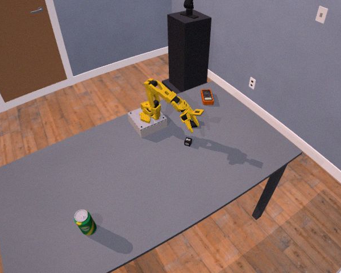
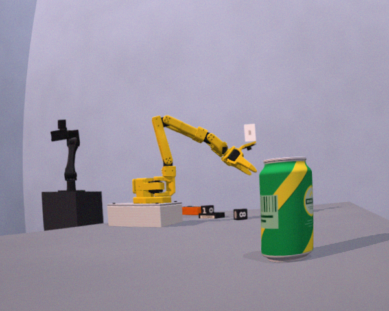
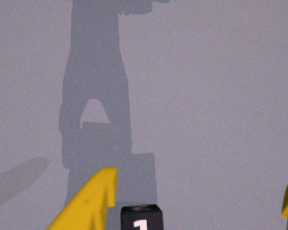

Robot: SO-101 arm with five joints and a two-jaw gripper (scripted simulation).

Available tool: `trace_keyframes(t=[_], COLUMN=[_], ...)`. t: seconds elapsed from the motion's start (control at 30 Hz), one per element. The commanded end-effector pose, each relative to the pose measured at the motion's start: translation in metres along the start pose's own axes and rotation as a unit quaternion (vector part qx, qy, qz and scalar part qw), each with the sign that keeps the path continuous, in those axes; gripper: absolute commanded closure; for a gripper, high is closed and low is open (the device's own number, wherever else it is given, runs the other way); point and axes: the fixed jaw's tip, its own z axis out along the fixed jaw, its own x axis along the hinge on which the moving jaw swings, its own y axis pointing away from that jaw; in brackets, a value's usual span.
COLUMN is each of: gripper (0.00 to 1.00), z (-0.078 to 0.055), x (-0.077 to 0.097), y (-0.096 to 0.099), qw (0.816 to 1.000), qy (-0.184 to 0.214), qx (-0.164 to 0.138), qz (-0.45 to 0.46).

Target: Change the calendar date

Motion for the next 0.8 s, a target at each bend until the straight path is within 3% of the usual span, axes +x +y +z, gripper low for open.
trace_keyframes(t=[0.0, 0.5, 0.77], gripper=[0.65, 0.65, 0.65], z=[-0.015, -0.004, 0.005], x=[-0.01, 0.012, 0.041], y=[0.004, 0.004, 0.005], qw=[0.995, 0.988, 0.97], qy=[0.1, 0.15, 0.24], qx=[-0.012, -0.014, -0.019], qz=[-0.018, -0.016, -0.017])
